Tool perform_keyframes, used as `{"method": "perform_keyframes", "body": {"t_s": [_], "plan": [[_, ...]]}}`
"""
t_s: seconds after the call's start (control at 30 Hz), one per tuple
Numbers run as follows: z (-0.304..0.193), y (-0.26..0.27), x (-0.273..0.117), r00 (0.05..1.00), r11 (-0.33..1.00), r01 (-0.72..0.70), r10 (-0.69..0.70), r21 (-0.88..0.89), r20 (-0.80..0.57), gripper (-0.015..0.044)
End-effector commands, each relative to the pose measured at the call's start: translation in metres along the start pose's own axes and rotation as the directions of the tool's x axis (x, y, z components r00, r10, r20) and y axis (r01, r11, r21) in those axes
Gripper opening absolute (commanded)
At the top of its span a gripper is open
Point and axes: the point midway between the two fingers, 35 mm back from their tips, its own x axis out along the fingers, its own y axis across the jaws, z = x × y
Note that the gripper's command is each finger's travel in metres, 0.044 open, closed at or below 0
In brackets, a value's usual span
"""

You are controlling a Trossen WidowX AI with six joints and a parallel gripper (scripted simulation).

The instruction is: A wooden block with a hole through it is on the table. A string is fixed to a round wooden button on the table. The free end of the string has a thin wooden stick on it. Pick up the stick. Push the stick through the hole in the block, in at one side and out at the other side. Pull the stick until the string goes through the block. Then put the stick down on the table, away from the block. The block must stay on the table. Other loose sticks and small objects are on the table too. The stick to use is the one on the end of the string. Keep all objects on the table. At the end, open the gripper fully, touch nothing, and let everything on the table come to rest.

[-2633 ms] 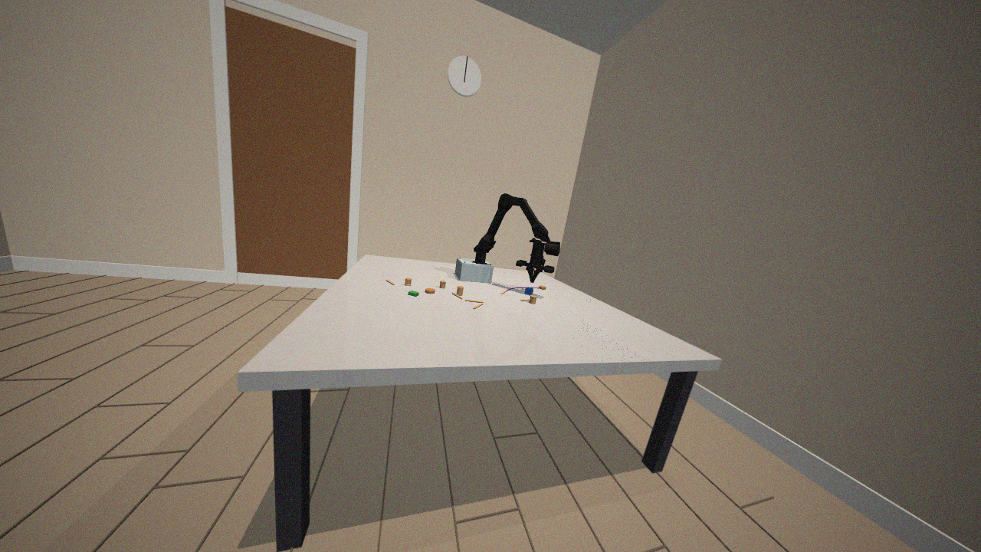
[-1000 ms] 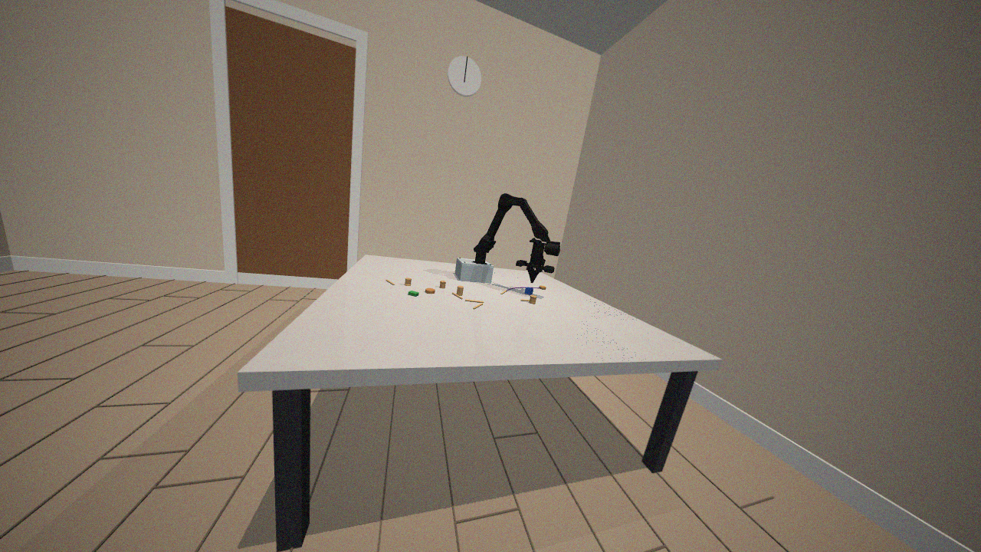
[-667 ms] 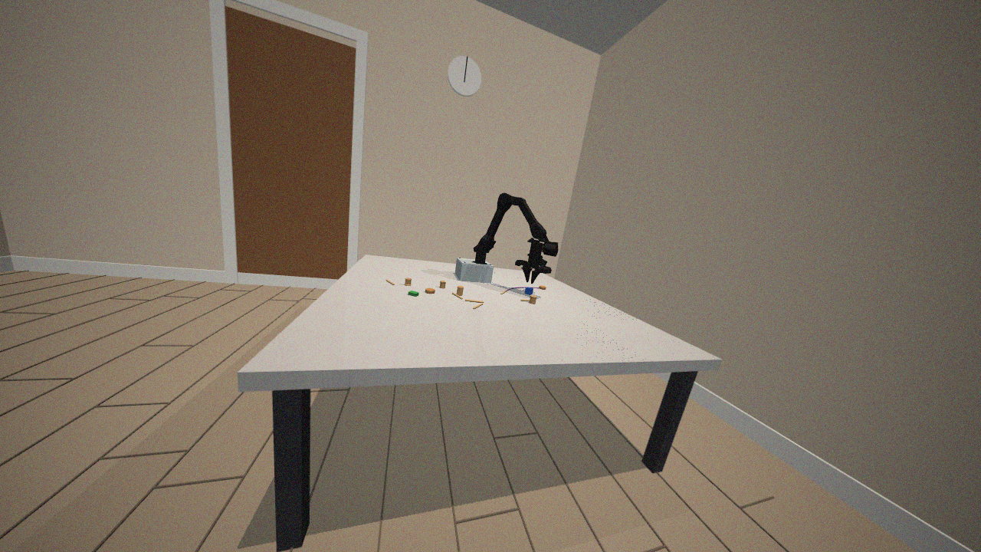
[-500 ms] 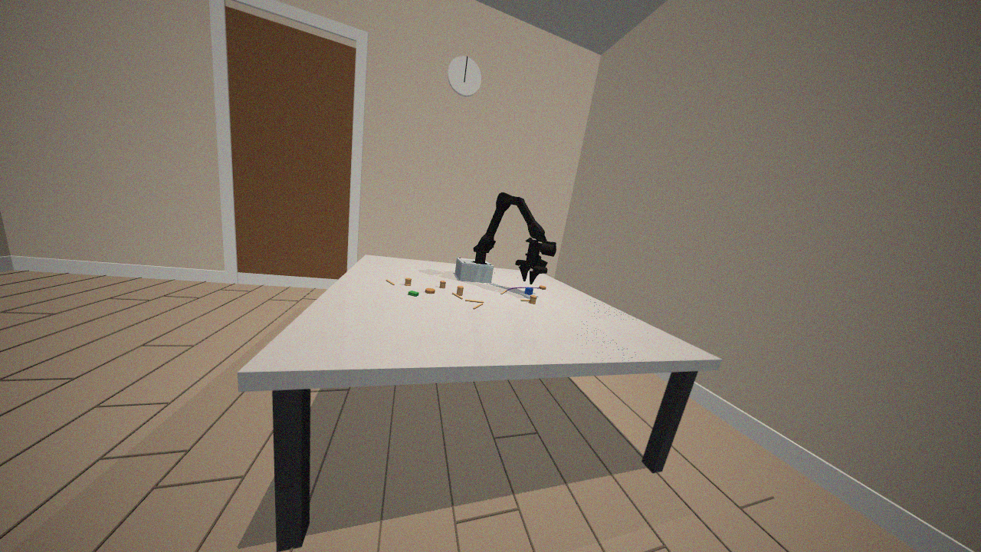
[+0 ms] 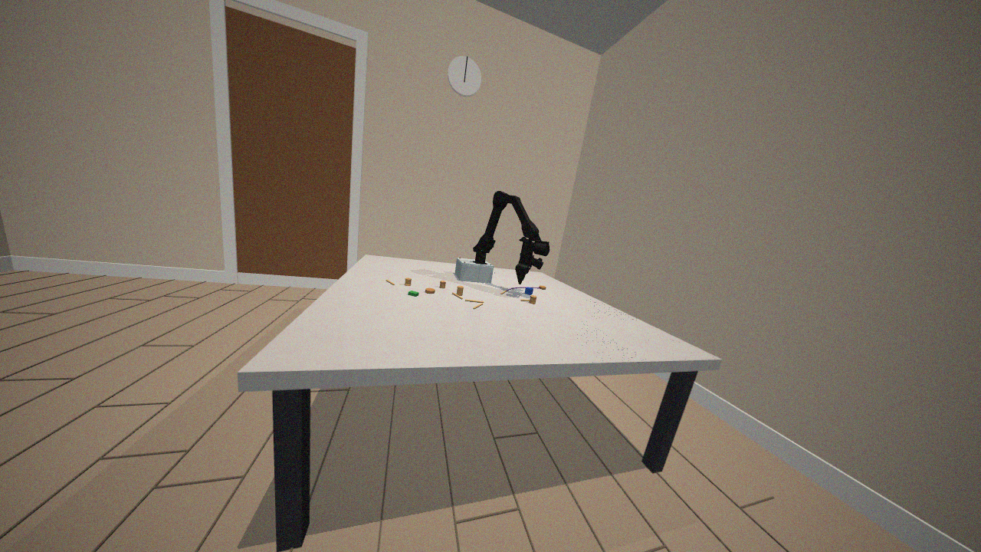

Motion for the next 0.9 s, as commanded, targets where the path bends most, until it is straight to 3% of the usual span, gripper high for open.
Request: {"method": "perform_keyframes", "body": {"t_s": [0.0, 0.23, 0.47, 0.87], "plan": [[-0.040, -0.015, -0.003, 1.000, 0.575, -0.002, -0.014, 0.818, 0.012, 0.0440], [-0.055, -0.018, -0.002, 1.000, 0.247, -0.006, -0.014, 0.969, 0.010, 0.0440], [-0.066, -0.020, 0.000, 1.000, -0.102, -0.010, -0.014, 0.995, 0.008, 0.0440], [-0.067, -0.020, 0.000, 1.000, -0.135, -0.010, -0.014, 0.991, 0.008, 0.0440]]}}
